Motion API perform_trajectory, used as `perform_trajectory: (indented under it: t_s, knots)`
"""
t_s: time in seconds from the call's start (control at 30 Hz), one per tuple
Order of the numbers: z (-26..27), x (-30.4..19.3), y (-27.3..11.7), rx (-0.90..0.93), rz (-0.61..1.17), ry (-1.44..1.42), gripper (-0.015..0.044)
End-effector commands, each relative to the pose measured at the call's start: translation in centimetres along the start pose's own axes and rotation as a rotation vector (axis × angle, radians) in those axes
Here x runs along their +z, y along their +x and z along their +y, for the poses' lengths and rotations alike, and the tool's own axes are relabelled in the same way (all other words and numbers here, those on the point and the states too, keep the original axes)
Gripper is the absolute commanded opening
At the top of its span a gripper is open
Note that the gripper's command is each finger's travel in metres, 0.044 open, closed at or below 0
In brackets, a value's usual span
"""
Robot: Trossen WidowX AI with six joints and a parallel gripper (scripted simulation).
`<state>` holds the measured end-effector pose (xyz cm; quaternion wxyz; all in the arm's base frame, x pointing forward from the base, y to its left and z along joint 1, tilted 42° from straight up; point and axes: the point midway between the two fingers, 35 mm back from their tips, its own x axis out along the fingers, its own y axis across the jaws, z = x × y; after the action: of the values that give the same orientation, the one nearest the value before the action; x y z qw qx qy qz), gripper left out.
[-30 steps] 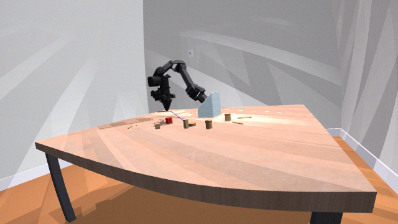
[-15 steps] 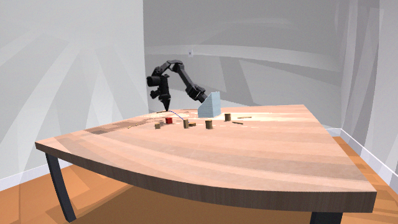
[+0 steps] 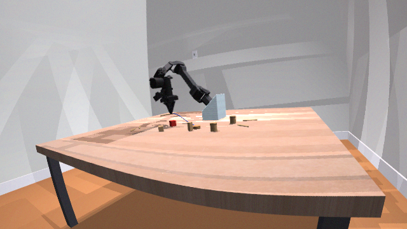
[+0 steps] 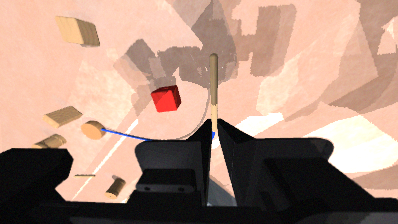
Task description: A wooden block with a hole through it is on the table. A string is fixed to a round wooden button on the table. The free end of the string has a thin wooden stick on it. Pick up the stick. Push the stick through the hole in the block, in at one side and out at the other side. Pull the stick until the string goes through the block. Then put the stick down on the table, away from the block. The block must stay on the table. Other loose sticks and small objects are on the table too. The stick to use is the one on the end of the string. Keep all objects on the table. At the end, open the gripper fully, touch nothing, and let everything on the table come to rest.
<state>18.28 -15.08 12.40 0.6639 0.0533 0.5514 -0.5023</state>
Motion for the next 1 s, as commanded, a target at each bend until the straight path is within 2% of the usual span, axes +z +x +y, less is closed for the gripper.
perform_trajectory:
  t_s: [0.0, 0.97]
  knots:
    - [0.6, 0.0, 0.0, 0.007, 0.006, -0.081, 0.0000]
    - [4.0, 0.5, 0.0, 0.040, 0.049, -0.732, 0.0000]
